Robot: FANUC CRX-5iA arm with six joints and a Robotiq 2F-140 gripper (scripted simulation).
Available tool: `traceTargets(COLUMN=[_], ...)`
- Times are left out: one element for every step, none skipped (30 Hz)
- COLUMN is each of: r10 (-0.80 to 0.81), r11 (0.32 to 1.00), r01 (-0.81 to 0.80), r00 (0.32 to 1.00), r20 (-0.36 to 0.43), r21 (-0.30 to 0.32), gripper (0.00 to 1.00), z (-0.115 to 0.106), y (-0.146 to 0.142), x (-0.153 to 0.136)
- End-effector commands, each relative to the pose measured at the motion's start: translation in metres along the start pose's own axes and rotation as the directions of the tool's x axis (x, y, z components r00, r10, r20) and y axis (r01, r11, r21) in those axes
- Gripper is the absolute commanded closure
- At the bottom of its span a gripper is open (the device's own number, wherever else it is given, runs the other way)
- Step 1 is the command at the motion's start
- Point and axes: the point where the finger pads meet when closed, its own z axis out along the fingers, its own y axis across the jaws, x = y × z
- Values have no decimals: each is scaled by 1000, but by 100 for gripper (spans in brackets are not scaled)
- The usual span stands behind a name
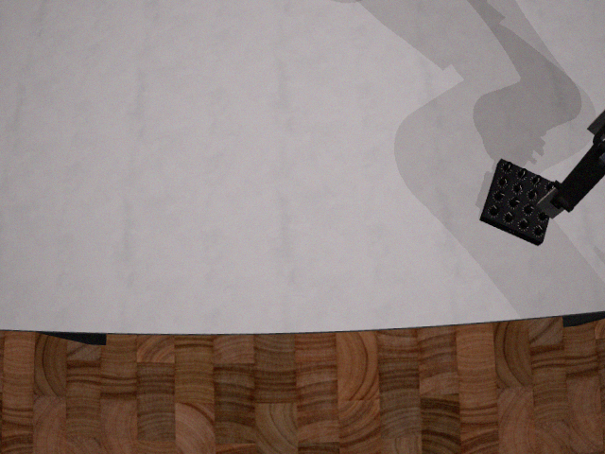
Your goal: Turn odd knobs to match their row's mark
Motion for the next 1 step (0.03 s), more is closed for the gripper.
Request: traceTargets(r10=[0], r11=[1000], r01=[0], r00=[1000], r20=[0], r21=[0], gripper=[0], z=[0], y=[0], x=[0])
